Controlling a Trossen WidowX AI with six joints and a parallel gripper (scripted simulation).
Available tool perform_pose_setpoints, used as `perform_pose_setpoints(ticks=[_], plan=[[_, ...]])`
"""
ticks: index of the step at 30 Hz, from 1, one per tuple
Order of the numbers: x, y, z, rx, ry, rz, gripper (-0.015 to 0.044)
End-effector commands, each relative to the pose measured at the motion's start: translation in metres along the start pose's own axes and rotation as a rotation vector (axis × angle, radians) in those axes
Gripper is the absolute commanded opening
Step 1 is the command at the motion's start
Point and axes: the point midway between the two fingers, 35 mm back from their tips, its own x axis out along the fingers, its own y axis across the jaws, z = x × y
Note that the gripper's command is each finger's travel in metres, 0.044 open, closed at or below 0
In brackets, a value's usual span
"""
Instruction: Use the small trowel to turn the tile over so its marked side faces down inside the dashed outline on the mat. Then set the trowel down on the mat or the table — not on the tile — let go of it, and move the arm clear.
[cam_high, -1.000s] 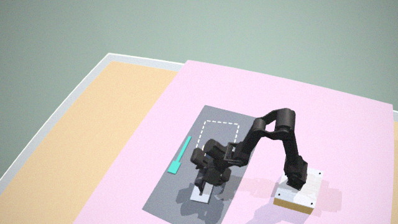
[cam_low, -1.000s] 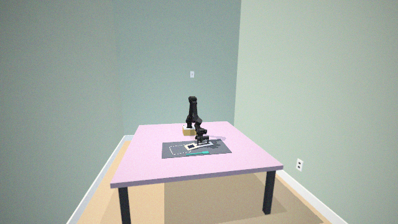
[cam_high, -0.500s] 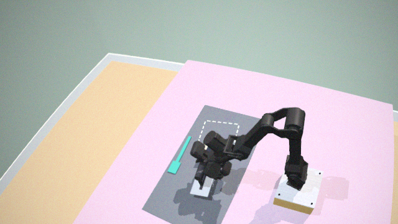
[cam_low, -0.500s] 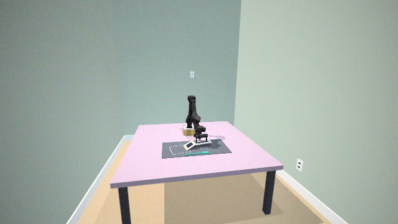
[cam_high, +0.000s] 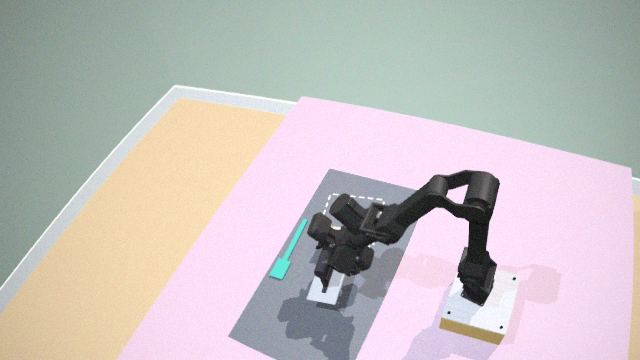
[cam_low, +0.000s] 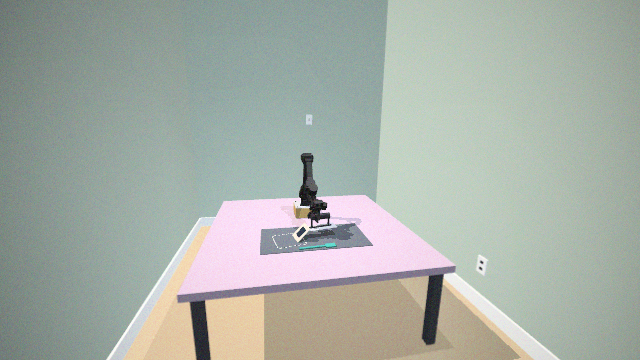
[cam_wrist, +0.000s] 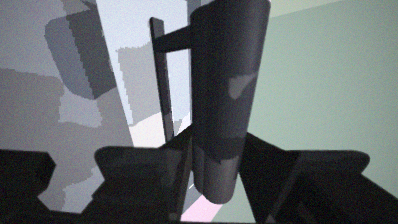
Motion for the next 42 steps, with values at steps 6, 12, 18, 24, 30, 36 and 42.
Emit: perform_pose_setpoints(ticks=[6,12,18,24,30,36,42], plan=[[-0.006,-0.015,-0.020,-0.010,0.002,-0.031,0.0000],[-0.006,-0.015,-0.033,-0.011,0.003,-0.031,0.0000],[-0.004,-0.013,-0.046,-0.012,0.004,-0.031,0.0000],[-0.003,-0.011,-0.051,-0.012,0.004,-0.031,0.0000],[-0.003,-0.011,-0.053,-0.013,0.004,-0.031,0.0000],[0.001,-0.007,-0.064,-0.013,0.005,-0.031,0.0000],[0.007,-0.001,-0.074,-0.014,0.006,-0.031,0.0000]])
